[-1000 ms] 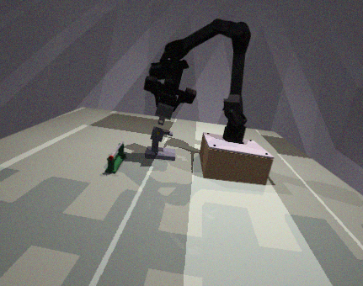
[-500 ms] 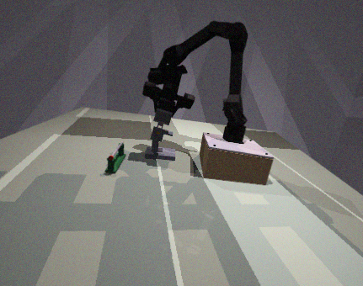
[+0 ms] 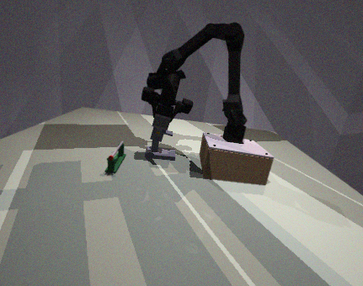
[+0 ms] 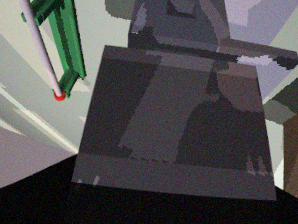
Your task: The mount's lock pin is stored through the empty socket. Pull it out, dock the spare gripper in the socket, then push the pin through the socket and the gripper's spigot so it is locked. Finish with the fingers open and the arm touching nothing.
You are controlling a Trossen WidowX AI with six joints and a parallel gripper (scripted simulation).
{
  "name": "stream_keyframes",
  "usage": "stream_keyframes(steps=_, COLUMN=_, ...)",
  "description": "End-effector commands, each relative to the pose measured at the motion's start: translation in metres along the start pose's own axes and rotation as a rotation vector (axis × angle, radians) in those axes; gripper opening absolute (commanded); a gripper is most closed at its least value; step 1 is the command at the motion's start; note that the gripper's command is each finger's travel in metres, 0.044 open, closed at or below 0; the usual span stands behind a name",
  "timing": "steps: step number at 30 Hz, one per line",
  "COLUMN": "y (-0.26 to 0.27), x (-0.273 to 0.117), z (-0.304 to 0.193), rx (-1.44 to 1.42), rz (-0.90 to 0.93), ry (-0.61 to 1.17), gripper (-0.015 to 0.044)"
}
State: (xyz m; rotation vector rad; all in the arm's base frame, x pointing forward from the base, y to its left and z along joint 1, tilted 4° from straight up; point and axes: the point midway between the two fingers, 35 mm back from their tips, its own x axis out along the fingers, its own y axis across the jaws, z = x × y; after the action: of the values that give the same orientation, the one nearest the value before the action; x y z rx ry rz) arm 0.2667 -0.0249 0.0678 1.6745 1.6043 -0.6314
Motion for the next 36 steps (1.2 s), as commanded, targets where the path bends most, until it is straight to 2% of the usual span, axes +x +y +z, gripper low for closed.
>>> stream_keyframes(steps=1, y=0.0008, x=0.0042, z=0.0028, rx=0.006, rz=0.005, ry=0.007, gripper=0.0)
stream_keyframes(steps=20, y=-0.0005, x=0.0078, z=0.0071, rx=0.002, rz=0.0, ry=0.002, gripper=0.0)
stream_keyframes(steps=36, y=-0.0005, x=0.0078, z=0.0071, rx=0.002, rz=0.0, ry=0.002, gripper=0.042)
